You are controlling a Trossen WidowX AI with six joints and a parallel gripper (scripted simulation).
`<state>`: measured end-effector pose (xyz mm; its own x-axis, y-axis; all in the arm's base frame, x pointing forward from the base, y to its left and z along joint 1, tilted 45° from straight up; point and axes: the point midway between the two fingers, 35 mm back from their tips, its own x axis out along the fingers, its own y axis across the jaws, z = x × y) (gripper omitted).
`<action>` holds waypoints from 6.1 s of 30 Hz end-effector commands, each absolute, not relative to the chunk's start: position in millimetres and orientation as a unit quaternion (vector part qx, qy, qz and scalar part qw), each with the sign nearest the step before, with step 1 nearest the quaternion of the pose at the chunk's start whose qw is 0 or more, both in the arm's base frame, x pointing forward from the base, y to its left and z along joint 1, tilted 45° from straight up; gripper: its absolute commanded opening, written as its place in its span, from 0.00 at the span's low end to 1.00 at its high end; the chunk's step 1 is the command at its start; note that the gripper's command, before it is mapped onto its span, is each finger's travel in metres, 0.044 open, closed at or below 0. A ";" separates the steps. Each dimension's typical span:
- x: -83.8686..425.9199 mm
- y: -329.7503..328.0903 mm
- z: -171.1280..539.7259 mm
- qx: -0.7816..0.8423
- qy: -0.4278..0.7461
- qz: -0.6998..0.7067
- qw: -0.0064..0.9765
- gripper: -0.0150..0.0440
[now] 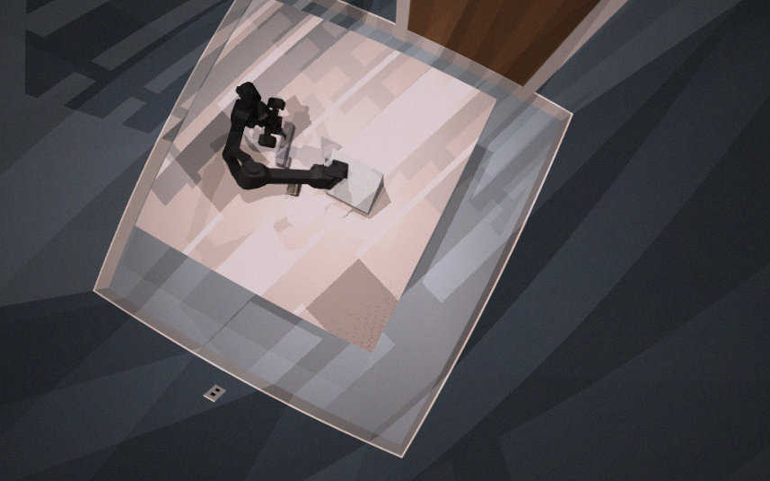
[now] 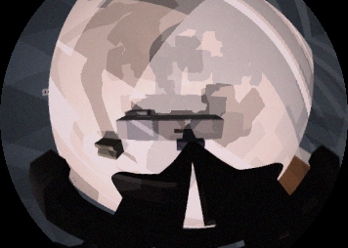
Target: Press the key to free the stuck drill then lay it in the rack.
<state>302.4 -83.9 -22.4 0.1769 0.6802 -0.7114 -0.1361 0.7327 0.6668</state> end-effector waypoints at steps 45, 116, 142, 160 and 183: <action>299.5 -85.4 -21.5 0.236 0.586 0.286 0.720 0.48; 293.3 94.9 10.4 -0.338 0.208 0.619 0.678 1.00; 295.2 95.4 11.8 -0.339 0.204 0.618 0.679 0.26; 290.9 109.8 26.6 -0.337 0.208 0.619 0.678 0.25; 288.0 123.3 40.1 -0.336 0.205 0.620 0.678 0.57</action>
<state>288.0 123.3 40.4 0.1466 0.7037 -0.6952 -0.9797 0.0064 -0.2002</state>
